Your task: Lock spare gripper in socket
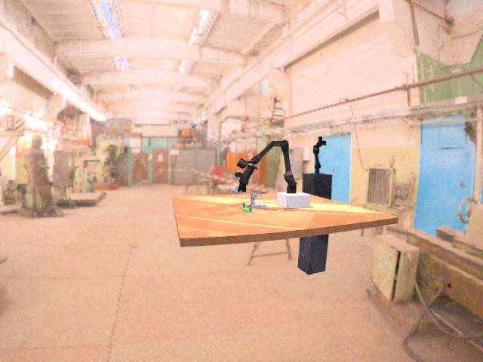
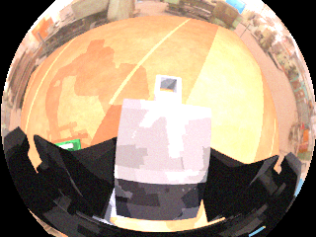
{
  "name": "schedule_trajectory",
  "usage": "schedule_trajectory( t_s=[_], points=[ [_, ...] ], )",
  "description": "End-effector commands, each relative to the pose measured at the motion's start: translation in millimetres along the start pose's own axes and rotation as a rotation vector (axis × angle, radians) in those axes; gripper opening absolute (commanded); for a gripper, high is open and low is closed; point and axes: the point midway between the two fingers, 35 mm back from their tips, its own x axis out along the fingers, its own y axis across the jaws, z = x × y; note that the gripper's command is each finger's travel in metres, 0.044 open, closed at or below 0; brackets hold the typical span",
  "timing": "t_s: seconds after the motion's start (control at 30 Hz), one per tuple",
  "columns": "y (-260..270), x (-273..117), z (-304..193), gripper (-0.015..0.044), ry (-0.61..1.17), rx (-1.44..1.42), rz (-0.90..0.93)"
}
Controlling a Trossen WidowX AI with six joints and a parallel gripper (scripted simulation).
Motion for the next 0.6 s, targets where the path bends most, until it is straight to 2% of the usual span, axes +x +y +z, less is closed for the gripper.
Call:
schedule_trajectory(
  t_s=[0.0,0.57],
  points=[
    [-0.6,-18.7,12.1,0.0,-0.026,0.004,-0.004],
    [2.1,-13.7,3.6,0.0,0.006,-0.02,-0.012]
  ],
)
